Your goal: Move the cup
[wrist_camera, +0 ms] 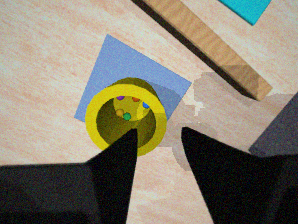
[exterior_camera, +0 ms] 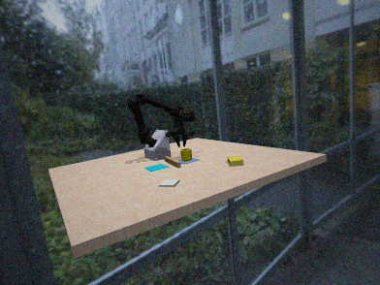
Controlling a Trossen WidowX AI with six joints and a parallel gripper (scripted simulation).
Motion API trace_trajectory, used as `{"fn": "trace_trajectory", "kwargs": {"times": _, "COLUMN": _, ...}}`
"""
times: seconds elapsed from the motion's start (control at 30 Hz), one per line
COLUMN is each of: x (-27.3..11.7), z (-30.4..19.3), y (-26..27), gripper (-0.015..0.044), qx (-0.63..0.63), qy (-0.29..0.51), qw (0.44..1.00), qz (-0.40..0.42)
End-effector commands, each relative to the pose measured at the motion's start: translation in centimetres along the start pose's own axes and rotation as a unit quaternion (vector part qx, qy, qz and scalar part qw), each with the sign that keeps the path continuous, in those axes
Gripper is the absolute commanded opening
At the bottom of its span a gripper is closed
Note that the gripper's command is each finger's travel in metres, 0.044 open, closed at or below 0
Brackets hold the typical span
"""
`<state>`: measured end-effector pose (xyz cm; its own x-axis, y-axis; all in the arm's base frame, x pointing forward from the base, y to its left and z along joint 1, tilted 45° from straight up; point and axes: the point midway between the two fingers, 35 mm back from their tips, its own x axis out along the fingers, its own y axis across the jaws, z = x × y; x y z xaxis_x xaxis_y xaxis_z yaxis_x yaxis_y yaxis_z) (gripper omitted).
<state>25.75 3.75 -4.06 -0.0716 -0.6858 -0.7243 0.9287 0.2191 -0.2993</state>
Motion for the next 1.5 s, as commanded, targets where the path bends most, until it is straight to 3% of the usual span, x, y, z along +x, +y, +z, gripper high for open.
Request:
{"fn": "trace_trajectory", "kwargs": {"times": 0.0, "x": 1.1, "z": -0.1, "y": -0.1, "gripper": 0.0167, "qx": -0.005, "qy": -0.003, "qw": 1.000, "qz": -0.005}}
{"fn": "trace_trajectory", "kwargs": {"times": 1.23, "x": 5.5, "z": 0.0, "y": -0.4, "gripper": 0.0167, "qx": -0.005, "qy": -0.005, "qw": 1.000, "qz": -0.006}}
{"fn": "trace_trajectory", "kwargs": {"times": 1.47, "x": 5.3, "z": 0.1, "y": -0.3, "gripper": 0.0120, "qx": -0.002, "qy": -0.003, "qw": 1.000, "qz": -0.005}}
